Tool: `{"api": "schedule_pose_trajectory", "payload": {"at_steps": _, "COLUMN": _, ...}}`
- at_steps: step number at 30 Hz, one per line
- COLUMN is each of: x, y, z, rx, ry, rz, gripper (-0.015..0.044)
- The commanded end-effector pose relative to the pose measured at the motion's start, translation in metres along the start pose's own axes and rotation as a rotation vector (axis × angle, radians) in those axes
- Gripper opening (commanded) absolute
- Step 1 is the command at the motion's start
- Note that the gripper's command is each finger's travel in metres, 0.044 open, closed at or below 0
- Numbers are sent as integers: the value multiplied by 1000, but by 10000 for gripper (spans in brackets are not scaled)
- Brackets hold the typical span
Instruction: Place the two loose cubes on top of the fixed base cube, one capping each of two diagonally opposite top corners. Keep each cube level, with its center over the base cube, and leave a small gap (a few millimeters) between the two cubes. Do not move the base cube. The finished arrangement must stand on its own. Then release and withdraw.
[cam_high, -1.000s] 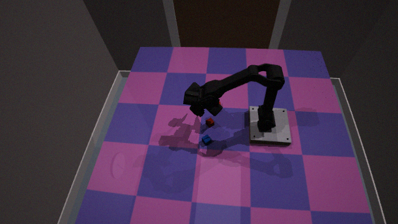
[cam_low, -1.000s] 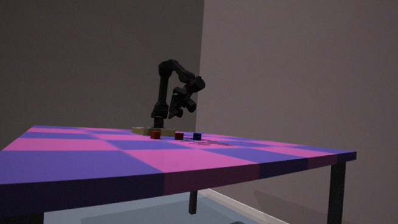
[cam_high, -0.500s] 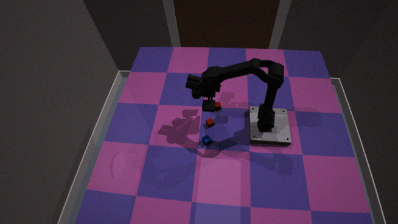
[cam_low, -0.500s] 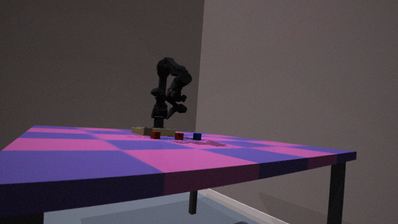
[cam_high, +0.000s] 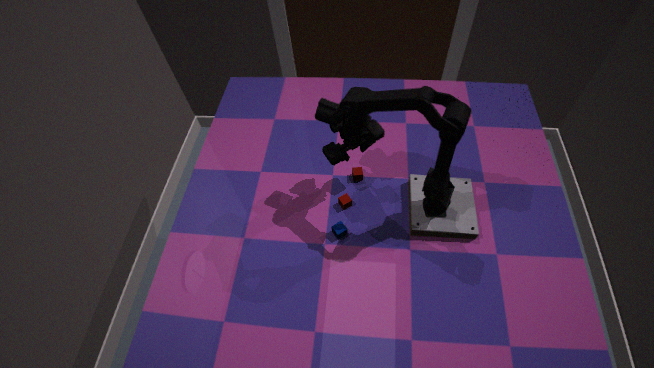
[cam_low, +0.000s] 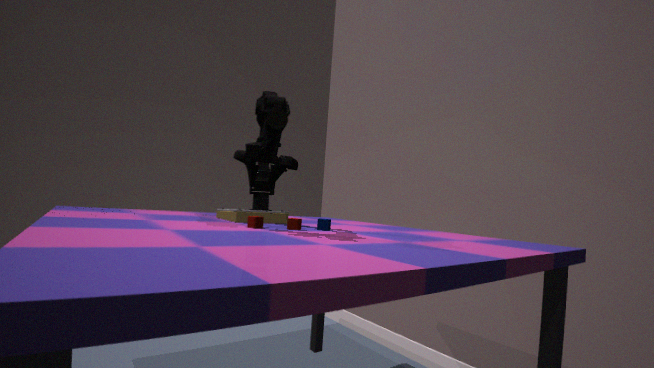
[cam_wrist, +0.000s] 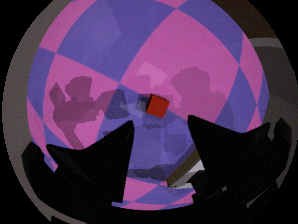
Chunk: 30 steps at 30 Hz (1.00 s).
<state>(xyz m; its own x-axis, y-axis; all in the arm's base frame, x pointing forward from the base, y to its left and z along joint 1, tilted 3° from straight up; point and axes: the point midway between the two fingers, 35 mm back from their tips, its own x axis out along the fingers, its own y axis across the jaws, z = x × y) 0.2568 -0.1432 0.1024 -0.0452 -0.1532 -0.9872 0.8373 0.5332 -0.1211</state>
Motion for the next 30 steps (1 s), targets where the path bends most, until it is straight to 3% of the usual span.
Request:
{"api": "schedule_pose_trajectory", "payload": {"at_steps": 1, "x": -10, "y": -12, "z": -2, "rx": 416, "ry": 114, "rz": 60, "gripper": 265}}
{"api": "schedule_pose_trajectory", "payload": {"at_steps": 14, "x": -9, "y": -13, "z": -3, "rx": 462, "ry": 128, "rz": 64, "gripper": 265}}
{"api": "schedule_pose_trajectory", "payload": {"at_steps": 21, "x": 45, "y": -8, "z": -8, "rx": 462, "ry": 128, "rz": 64, "gripper": 265}}
{"api": "schedule_pose_trajectory", "payload": {"at_steps": 30, "x": 61, "y": -7, "z": -10, "rx": 462, "ry": 128, "rz": 64, "gripper": 265}}
